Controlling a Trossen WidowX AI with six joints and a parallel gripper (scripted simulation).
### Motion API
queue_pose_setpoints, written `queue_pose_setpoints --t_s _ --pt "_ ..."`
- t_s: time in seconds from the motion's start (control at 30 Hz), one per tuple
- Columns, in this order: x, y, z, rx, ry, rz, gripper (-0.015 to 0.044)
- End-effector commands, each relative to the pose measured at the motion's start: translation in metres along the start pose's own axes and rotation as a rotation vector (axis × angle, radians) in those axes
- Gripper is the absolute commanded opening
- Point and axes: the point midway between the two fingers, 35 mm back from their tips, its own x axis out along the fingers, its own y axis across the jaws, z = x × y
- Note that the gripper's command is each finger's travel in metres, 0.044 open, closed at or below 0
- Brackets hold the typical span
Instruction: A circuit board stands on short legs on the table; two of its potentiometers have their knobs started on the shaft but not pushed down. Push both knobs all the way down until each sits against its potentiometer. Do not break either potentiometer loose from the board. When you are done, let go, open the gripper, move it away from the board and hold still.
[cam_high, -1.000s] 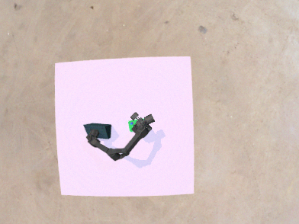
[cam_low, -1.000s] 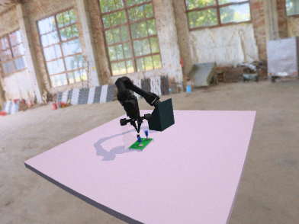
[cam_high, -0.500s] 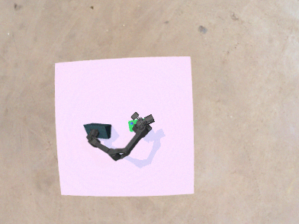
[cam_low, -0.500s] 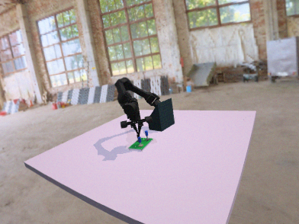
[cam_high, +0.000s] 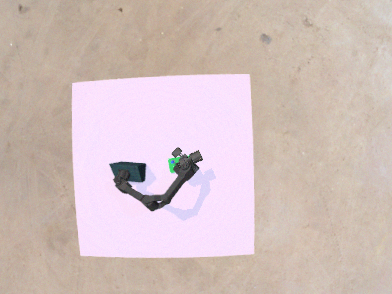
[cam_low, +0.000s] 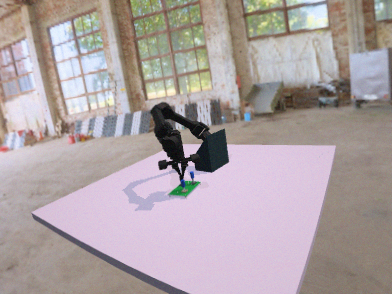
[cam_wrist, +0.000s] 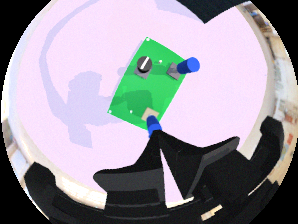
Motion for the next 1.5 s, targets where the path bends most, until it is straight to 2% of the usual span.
queue_pose_setpoints --t_s 0.0,1.47 --pt "0.0018 0.0006 0.0006 -0.003 -0.003 0.002 0.0000" --pt "0.0089 0.0007 0.0007 -0.003 -0.003 0.002 0.0000"
